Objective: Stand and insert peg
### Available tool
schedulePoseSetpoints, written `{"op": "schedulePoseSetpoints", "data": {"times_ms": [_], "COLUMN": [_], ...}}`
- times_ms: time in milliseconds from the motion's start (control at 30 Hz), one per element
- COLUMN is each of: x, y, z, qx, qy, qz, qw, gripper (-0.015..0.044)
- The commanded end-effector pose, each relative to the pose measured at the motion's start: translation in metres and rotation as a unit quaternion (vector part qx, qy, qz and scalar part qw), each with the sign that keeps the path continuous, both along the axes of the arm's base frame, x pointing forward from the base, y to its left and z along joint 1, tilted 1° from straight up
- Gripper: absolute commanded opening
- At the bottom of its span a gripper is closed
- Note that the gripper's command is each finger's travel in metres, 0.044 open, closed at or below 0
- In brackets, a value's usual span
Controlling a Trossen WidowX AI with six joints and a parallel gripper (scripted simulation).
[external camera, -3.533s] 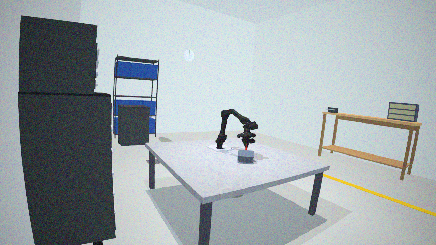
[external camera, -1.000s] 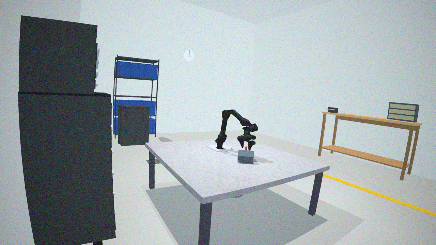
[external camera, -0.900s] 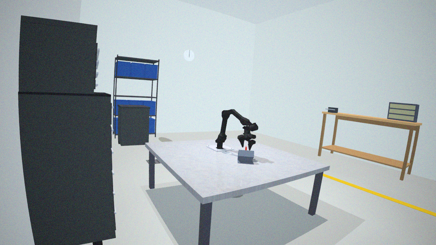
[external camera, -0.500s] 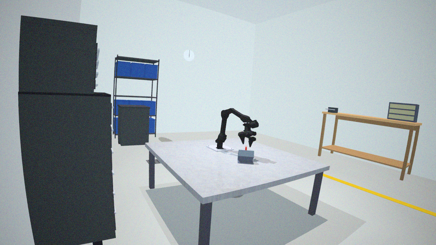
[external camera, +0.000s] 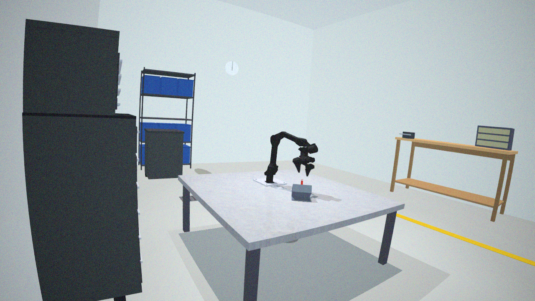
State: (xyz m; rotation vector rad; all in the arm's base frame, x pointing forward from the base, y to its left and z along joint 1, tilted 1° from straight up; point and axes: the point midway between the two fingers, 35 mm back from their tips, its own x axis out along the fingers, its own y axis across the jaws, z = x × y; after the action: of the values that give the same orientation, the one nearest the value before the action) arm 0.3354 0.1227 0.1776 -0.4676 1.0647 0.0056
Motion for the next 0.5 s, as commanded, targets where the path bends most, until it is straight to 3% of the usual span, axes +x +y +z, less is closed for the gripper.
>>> {"op": "schedulePoseSetpoints", "data": {"times_ms": [0, 467], "x": [-0.004, -0.014], "y": [0.002, 0.006], "z": [0.008, 0.022], "qx": [0.001, 0.001], "qy": [-0.004, -0.003], "qz": [-0.002, -0.002], "qw": [1.0, 1.0], "gripper": [0.044, 0.044]}}
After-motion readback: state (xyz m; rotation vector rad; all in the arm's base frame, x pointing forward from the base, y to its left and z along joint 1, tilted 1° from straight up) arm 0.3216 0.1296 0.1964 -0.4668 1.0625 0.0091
